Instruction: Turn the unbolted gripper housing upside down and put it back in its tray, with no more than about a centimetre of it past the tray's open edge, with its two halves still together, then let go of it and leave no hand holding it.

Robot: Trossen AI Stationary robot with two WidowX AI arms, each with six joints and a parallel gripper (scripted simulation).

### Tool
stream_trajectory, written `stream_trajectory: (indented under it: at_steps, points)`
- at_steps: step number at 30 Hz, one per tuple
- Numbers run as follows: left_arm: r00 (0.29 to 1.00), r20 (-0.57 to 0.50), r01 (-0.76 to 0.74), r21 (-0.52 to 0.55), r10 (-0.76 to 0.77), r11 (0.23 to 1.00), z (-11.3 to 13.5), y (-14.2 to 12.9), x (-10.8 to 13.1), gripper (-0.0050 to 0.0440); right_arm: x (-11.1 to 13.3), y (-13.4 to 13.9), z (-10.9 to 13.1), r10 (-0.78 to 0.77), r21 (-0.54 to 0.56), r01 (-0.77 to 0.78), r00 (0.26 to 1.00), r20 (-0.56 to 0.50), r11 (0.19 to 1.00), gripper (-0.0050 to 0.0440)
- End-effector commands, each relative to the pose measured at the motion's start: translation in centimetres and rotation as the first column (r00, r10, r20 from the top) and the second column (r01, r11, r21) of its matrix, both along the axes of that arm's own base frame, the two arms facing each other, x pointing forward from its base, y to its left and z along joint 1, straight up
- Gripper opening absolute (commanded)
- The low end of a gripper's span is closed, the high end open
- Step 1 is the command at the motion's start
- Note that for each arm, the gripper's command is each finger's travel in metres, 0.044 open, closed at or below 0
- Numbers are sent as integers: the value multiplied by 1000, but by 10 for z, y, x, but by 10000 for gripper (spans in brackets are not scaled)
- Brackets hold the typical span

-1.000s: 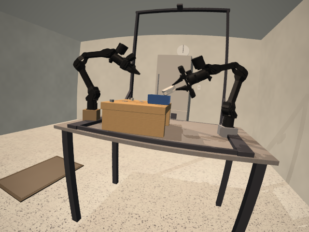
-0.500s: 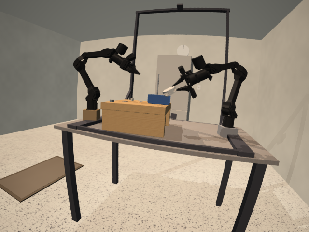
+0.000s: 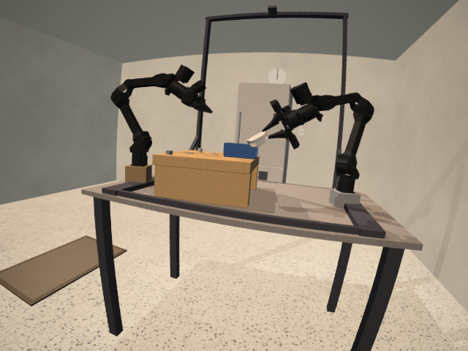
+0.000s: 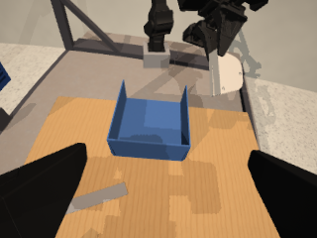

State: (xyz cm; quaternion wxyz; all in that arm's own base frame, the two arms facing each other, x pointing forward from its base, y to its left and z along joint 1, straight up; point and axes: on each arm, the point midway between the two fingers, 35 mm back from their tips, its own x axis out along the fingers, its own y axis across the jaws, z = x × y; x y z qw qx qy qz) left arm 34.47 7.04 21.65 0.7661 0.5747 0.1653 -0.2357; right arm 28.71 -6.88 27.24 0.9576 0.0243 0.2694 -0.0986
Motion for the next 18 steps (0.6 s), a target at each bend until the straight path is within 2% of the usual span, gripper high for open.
stream_trajectory:
  at_steps: [1,18]
  points:
    - [1000,20,-14,18,13,1000,13,6,1,119,0,1,7,0,2,-1,1000,20,1000,440]
    - [998,-21,-56,15,56,998,10,20,-3,119,0,1,7,0,2,-1,1000,20,1000,440]
